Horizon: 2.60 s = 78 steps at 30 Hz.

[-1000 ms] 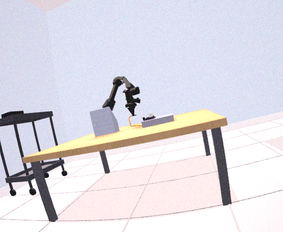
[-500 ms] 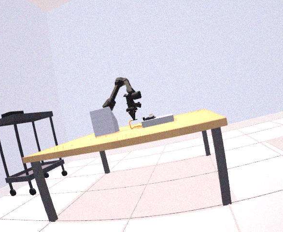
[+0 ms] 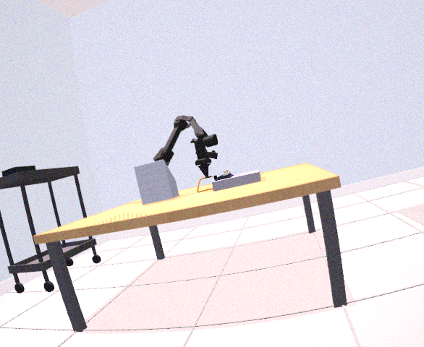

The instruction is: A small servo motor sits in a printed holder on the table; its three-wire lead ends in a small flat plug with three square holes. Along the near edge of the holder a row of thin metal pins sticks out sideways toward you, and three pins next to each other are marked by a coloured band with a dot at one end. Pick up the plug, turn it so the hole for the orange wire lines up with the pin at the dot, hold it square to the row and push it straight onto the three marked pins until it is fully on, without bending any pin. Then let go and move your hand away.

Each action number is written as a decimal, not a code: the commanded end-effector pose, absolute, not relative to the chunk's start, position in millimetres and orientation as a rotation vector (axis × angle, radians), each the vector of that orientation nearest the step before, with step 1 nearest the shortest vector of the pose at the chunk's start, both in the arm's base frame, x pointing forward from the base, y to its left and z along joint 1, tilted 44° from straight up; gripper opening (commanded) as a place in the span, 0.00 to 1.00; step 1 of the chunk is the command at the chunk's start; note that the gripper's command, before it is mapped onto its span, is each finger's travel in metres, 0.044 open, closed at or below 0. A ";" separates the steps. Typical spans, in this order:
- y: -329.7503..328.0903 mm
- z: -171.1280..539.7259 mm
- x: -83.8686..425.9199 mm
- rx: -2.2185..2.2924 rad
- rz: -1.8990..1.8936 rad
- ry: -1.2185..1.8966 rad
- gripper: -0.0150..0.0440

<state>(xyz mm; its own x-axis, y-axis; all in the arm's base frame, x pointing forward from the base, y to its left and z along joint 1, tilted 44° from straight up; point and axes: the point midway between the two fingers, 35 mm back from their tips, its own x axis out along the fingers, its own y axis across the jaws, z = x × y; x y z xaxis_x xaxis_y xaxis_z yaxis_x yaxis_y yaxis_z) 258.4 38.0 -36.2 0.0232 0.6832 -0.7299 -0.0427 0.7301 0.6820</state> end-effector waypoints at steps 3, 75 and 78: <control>39.4 -37.3 263.0 0.566 0.610 1.455 0.25; -1.1 3.7 276.9 0.564 0.608 1.455 1.00; -1.1 3.7 276.9 0.564 0.608 1.455 1.00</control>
